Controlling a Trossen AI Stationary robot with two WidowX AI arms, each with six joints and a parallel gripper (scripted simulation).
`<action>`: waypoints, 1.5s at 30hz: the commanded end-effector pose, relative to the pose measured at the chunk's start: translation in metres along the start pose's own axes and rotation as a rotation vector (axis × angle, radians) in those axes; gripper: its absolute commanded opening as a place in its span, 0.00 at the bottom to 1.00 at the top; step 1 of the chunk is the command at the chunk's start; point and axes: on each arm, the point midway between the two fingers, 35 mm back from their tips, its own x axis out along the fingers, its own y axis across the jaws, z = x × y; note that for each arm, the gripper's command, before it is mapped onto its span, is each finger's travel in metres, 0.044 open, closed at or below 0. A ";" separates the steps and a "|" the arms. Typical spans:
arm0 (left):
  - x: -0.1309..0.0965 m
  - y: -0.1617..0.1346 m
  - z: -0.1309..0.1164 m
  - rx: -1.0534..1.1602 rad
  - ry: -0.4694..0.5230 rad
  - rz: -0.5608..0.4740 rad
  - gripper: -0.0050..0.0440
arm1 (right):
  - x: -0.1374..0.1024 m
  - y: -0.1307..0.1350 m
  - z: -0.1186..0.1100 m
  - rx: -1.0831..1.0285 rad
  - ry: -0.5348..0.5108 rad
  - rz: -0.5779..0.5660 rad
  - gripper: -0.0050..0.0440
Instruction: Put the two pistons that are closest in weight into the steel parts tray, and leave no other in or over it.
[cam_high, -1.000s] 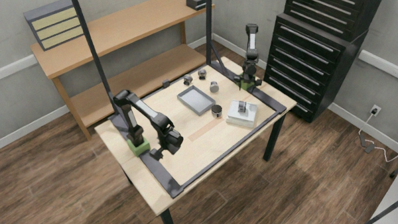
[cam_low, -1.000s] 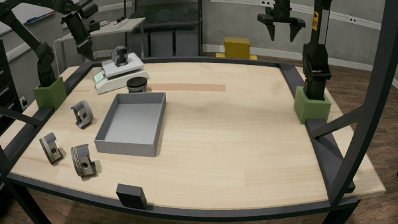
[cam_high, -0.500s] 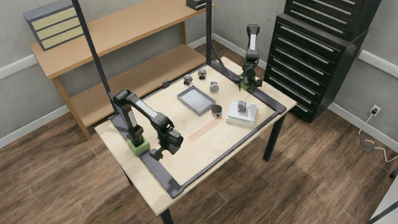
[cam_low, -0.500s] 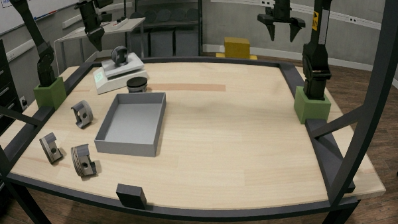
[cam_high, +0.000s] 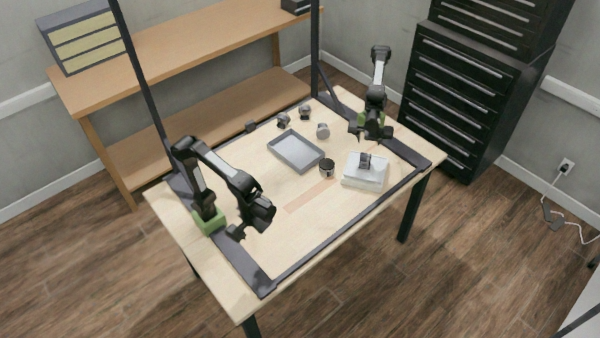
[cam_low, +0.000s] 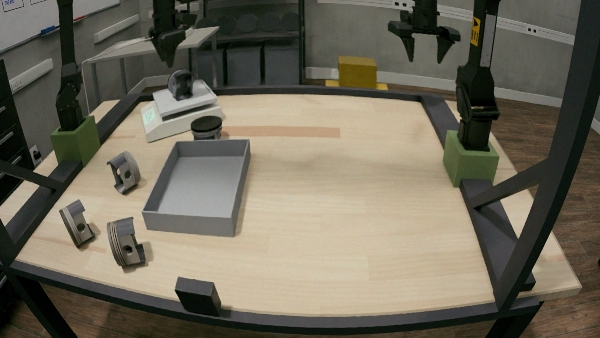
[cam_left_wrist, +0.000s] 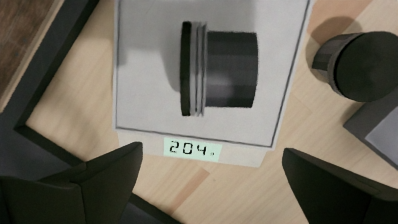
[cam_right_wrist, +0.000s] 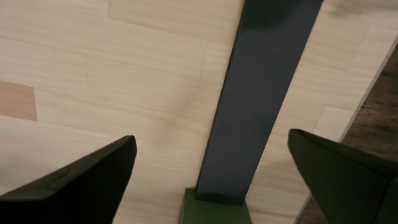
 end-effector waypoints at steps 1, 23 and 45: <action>-0.010 -0.008 0.014 0.053 -0.020 0.000 0.87 | -0.009 0.001 0.005 -0.006 -0.033 0.003 0.92; -0.009 -0.042 0.054 0.319 0.014 0.007 0.87 | -0.009 0.001 0.005 -0.006 -0.033 0.003 0.92; -0.009 -0.044 0.054 0.849 0.102 0.022 0.87 | -0.009 0.001 0.005 -0.006 -0.033 0.003 0.92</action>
